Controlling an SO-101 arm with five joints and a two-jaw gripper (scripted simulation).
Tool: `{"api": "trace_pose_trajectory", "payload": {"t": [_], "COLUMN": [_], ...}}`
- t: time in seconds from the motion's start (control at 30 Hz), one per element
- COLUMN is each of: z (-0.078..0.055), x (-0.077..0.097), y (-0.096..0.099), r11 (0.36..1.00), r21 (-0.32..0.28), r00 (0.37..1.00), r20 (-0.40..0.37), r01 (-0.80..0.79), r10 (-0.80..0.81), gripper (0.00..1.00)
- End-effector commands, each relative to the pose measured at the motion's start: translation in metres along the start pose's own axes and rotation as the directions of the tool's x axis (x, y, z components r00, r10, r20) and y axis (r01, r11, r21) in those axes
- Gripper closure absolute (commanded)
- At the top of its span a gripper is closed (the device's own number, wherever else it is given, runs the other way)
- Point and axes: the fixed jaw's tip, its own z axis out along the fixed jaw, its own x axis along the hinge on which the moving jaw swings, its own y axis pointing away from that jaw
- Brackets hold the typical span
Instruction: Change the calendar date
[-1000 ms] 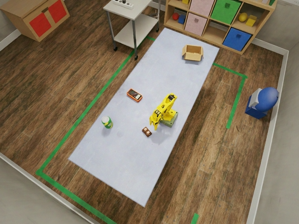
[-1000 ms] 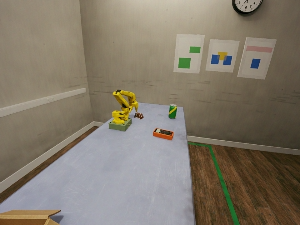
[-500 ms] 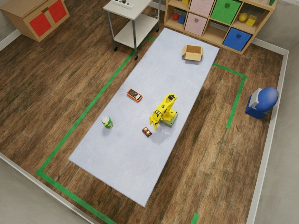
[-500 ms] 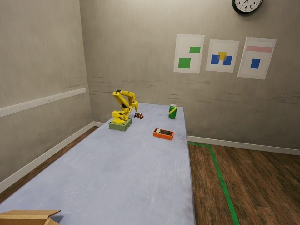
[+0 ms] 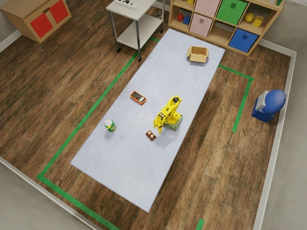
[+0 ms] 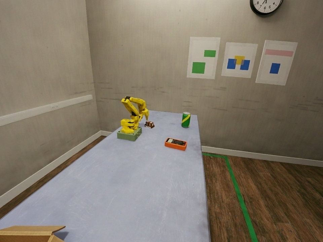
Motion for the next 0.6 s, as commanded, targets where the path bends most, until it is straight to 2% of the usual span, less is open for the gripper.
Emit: {"api": "trace_pose_trajectory", "payload": {"t": [0.0,0.2,0.47,0.53,0.57], "z": [0.001,-0.003,-0.026,-0.026,-0.03], "x": [-0.001,0.004,0.027,0.027,0.031], "y": [-0.002,-0.003,-0.006,-0.006,-0.006], "r11": [1.0,1.0,0.999,0.999,0.999], "r21": [0.005,0.011,0.037,0.037,0.04], "r00": [1.0,0.999,0.969,0.969,0.961], "r20": [-0.002,-0.045,-0.247,-0.247,-0.277], "r01": [0.02,0.02,0.024,0.024,0.025], "r10": [-0.02,-0.02,-0.014,-0.014,-0.013], "gripper": [0.7,0.7,0.68,0.68,0.67]}}
